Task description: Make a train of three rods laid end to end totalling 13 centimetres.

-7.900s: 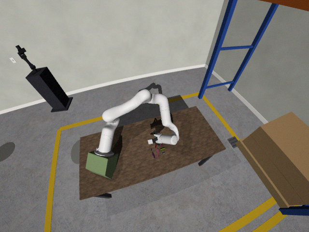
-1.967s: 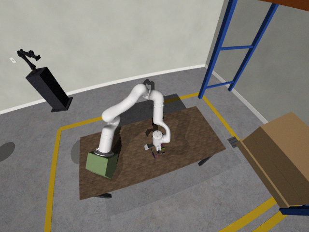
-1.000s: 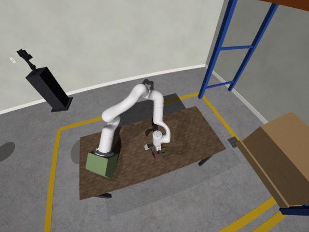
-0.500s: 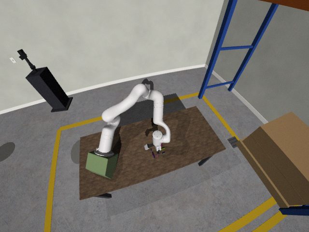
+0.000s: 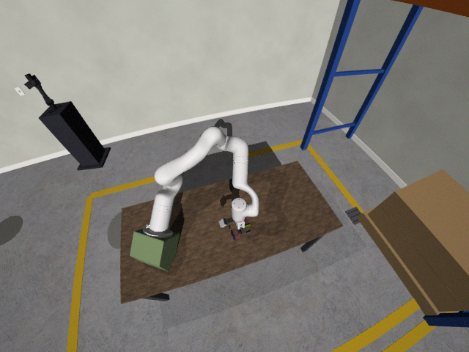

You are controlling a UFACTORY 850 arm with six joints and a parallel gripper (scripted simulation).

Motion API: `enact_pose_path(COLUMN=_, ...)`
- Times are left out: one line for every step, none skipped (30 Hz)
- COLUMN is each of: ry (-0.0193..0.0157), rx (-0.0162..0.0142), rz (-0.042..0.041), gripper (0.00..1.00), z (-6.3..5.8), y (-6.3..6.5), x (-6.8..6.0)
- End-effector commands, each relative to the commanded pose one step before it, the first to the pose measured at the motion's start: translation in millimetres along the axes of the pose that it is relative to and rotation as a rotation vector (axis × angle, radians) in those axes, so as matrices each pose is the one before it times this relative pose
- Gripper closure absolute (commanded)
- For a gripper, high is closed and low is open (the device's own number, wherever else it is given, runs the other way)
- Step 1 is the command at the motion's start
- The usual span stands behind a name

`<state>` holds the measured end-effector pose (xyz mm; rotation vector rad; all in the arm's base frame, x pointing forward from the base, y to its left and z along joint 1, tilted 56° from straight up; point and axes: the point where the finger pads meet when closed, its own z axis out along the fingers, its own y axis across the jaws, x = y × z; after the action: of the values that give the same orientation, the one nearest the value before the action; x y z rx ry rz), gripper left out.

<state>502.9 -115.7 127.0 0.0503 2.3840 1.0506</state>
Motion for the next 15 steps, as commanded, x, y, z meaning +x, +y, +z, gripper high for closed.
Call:
enact_pose_path(ry=-0.00099, rx=0.00079, rz=-0.03995, gripper=0.0, z=-0.51, y=0.66, x=-1.56)
enact_pose_path(ry=0.00002, rx=0.00004, rz=-0.02757, gripper=0.0, z=0.0, y=0.6, x=-0.74)
enact_pose_path(ry=0.00003, rx=0.00004, rz=-0.03574, gripper=0.0, z=0.0, y=0.75, x=-0.98)
enact_pose_path(ry=0.00004, rx=0.00005, rz=-0.04405, gripper=0.0, z=0.01, y=0.89, x=-1.24)
enact_pose_path(ry=0.00004, rx=0.00005, rz=-0.05222, gripper=0.0, z=0.01, y=1.0, x=-1.52)
enact_pose_path(ry=0.0, rx=0.0, rz=0.0, gripper=0.0, z=0.0, y=0.0, x=0.0)
enact_pose_path(ry=0.0, rx=0.0, rz=0.0, gripper=0.0, z=0.0, y=0.0, x=0.0)
enact_pose_path(ry=0.00005, rx=0.00005, rz=-0.06, gripper=0.0, z=0.01, y=1.06, x=-1.8)
enact_pose_path(ry=0.00004, rx=0.00004, rz=-0.05444, gripper=0.0, z=0.01, y=0.87, x=-1.68)
enact_pose_path(ry=0.00002, rx=0.00002, rz=-0.02527, gripper=0.0, z=0.0, y=0.37, x=-0.8)
enact_pose_path(ry=0.00002, rx=0.00002, rz=-0.02864, gripper=0.0, z=0.0, y=0.39, x=-0.92)
enact_pose_path(ry=0.00002, rx=0.00002, rz=-0.03173, gripper=0.0, z=0.01, y=0.41, x=-1.03)
enact_pose_path(ry=0.00002, rx=0.00002, rz=-0.03285, gripper=0.0, z=0.01, y=0.39, x=-1.08)
enact_pose_path(ry=0.00002, rx=0.00001, rz=-0.03283, gripper=0.0, z=0.01, y=0.36, x=-1.09)
enact_pose_path(ry=0.00001, rx=0.00001, rz=-0.03258, gripper=0.0, z=0.01, y=0.32, x=-1.09)
